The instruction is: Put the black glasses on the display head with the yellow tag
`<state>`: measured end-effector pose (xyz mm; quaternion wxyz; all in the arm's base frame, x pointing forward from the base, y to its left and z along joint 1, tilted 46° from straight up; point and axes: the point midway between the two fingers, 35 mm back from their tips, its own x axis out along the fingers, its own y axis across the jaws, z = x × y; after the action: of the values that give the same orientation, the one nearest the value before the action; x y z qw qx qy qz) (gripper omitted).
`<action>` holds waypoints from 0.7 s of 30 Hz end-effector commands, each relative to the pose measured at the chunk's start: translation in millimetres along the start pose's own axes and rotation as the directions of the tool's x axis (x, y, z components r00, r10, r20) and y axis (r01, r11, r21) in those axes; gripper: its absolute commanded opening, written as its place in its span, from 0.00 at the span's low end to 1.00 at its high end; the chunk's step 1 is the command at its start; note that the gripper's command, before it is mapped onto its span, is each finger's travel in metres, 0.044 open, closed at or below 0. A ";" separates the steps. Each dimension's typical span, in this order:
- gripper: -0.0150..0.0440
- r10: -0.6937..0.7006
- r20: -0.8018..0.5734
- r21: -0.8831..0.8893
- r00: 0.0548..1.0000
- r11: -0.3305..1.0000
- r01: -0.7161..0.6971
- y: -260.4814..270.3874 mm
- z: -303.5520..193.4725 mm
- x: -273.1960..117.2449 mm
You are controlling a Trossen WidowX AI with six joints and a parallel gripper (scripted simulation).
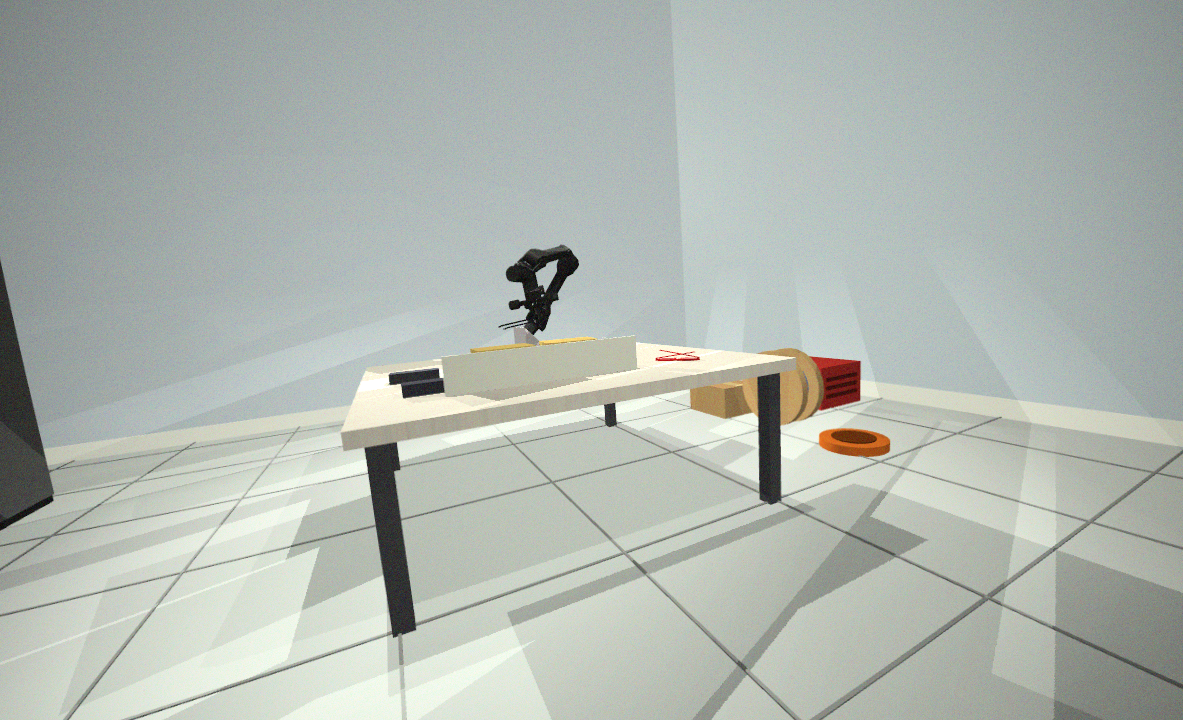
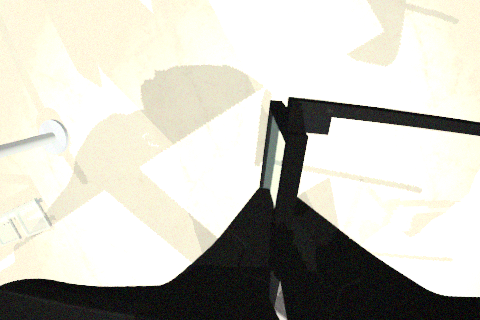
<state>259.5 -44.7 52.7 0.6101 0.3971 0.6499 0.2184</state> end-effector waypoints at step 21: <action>0.25 -0.085 -0.072 -0.867 0.994 0.498 -0.021 46.7 -3.9 28.4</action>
<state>269.2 0.2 69.5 0.6968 0.0631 0.5179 0.4922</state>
